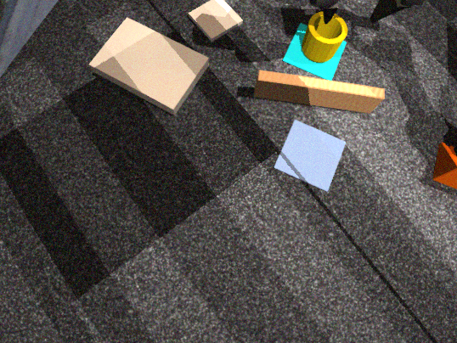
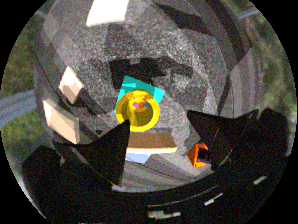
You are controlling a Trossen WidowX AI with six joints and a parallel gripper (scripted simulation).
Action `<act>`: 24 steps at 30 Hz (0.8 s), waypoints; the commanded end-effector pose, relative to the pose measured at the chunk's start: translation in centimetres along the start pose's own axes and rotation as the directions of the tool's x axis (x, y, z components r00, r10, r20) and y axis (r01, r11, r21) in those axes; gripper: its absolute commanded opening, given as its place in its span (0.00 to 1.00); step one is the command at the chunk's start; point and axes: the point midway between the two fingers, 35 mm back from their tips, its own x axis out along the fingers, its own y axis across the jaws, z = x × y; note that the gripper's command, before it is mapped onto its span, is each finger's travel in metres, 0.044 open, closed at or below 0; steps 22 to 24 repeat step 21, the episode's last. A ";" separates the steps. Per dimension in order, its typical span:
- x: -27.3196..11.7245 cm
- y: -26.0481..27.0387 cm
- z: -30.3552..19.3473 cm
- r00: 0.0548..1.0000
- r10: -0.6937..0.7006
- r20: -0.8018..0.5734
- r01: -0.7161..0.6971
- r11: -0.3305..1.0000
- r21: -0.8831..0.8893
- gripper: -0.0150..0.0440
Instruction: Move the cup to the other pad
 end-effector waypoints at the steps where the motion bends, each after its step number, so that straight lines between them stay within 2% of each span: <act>1: -1.2 0.2 0.0 1.000 0.020 0.004 -0.020 1.000 0.003 1.00; 13: -5.9 -0.1 0.0 0.997 0.076 0.015 -0.076 0.997 -0.002 1.00; 24: -5.8 -0.2 0.0 0.997 0.073 0.018 -0.073 0.997 -0.007 1.00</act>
